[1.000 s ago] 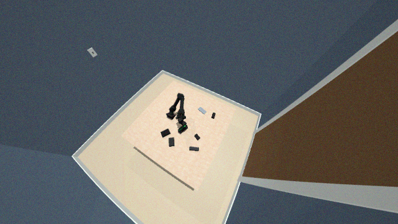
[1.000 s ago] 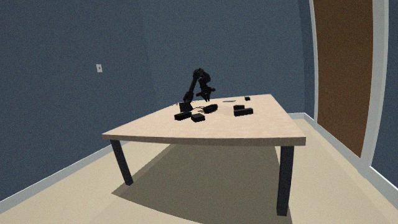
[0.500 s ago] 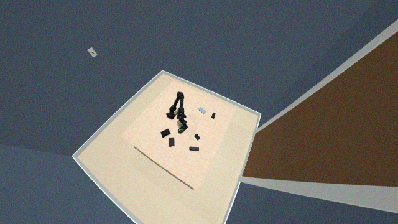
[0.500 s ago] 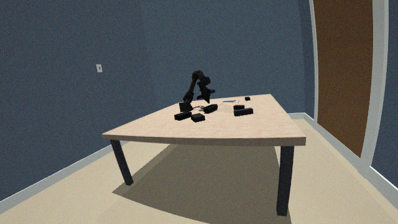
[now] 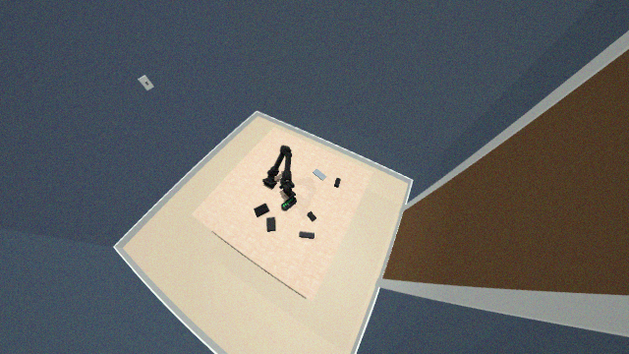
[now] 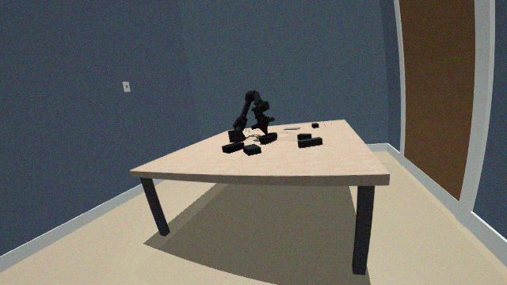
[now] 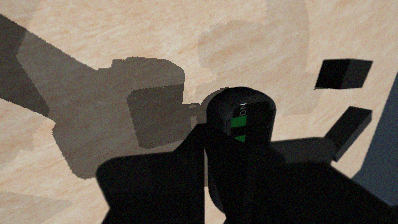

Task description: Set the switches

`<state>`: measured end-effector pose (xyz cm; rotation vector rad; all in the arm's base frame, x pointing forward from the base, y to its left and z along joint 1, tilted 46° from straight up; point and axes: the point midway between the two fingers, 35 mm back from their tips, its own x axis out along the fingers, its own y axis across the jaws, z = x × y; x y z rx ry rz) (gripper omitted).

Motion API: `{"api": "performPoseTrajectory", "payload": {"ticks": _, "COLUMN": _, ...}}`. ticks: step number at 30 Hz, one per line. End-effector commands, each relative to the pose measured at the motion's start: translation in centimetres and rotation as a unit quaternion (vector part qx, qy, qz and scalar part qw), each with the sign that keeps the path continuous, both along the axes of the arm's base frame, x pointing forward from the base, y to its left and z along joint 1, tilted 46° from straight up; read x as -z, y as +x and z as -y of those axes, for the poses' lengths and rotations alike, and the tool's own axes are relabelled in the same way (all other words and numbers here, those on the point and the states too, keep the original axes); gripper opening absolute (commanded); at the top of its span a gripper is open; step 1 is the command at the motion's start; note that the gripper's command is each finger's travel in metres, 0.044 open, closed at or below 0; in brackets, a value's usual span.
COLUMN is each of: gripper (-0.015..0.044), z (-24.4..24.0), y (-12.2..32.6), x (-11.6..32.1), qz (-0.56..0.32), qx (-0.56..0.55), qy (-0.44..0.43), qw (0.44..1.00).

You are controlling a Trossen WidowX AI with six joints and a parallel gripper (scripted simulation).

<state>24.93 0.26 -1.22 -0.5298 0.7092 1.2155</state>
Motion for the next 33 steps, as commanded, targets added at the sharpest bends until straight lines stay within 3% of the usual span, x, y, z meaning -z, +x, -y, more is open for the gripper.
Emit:
{"api": "performPoseTrajectory", "payload": {"ticks": 1, "gripper": 0.0000, "z": -0.6, "y": -0.3, "x": 0.6, "qz": -0.005, "qx": 0.002, "qy": 0.003, "qw": 1.000}}
{"api": "performPoseTrajectory", "payload": {"ticks": 33, "gripper": 0.0000, "z": -2.2, "y": -0.2, "x": 2.2, "qz": -0.005, "qx": 0.003, "qy": 0.003, "qw": 1.000}}
